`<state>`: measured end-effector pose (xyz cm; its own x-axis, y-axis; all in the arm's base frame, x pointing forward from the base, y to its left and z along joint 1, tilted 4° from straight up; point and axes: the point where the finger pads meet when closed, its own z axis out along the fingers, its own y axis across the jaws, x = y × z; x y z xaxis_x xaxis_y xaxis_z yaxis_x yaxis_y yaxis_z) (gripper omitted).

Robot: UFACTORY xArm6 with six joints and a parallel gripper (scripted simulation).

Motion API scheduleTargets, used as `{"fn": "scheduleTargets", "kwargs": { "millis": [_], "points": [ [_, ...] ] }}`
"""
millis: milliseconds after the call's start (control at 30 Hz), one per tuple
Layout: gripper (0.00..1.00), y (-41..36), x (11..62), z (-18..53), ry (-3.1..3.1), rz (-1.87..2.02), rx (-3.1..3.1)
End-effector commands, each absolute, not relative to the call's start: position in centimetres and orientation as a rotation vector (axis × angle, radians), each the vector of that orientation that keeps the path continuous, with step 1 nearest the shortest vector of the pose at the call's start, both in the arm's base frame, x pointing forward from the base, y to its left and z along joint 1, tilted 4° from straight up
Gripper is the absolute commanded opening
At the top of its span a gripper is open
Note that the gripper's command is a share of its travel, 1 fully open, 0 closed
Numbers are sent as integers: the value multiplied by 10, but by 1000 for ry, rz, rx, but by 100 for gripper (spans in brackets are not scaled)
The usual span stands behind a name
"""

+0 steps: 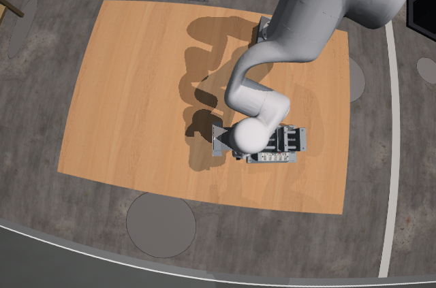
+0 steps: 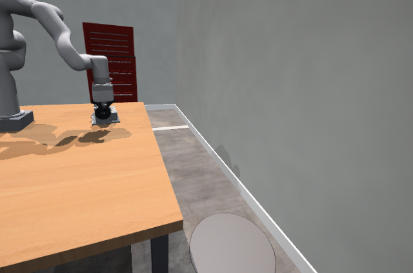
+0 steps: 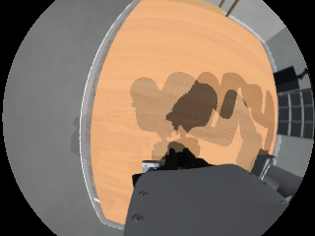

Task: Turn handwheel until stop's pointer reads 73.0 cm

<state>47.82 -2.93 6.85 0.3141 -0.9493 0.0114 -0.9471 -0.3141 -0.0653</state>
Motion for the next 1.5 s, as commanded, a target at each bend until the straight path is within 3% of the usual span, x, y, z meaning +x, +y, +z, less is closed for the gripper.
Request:
{"fn": "scheduleTargets", "kwargs": {
  "millis": [0,1467],
  "points": [
    [6,-29,478,69,1812,-75,-2508],
    [6,-27,486,65,1812,-75,-2508]
  ]
}}
